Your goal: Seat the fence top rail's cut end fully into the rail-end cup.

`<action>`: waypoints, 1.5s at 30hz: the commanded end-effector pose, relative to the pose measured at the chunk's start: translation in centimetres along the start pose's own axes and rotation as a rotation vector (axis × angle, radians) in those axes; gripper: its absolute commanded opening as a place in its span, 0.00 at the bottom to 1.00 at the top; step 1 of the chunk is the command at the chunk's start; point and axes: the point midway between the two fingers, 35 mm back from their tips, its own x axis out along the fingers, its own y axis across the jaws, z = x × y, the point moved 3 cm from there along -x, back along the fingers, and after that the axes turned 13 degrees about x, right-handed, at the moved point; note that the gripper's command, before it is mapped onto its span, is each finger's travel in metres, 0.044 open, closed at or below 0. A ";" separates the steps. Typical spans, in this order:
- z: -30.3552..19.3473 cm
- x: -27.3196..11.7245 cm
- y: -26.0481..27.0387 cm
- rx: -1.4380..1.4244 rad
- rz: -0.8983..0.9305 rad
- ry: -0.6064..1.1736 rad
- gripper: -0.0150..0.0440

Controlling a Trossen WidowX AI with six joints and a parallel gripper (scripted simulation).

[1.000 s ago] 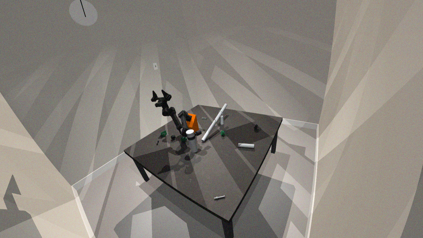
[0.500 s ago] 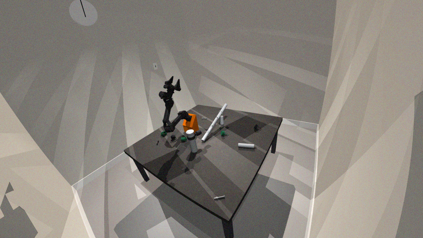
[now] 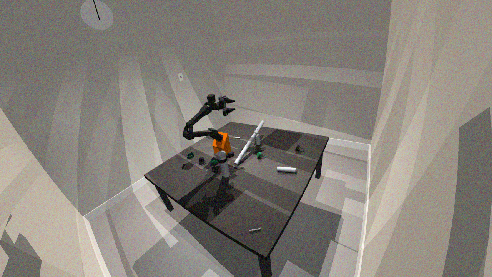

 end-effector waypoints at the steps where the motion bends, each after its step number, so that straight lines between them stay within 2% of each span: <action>1: -1.5 2.9 -3.7 -0.007 -0.236 0.116 1.00; 6: -4.1 5.2 -9.9 -0.029 -0.580 0.300 1.00; 10: -5.9 5.6 -15.3 -0.054 -0.863 0.466 1.00; 13: -6.5 5.4 -17.1 -0.066 -0.961 0.528 1.00; 20: -6.0 5.1 -17.9 -0.153 -0.932 0.580 1.00; 29: -3.2 3.0 -22.5 -0.640 -0.759 0.829 1.00; 39: -0.7 -1.2 -27.6 -1.209 -0.550 1.100 1.00; 45: -0.2 -2.6 -28.8 -1.349 -0.492 1.175 1.00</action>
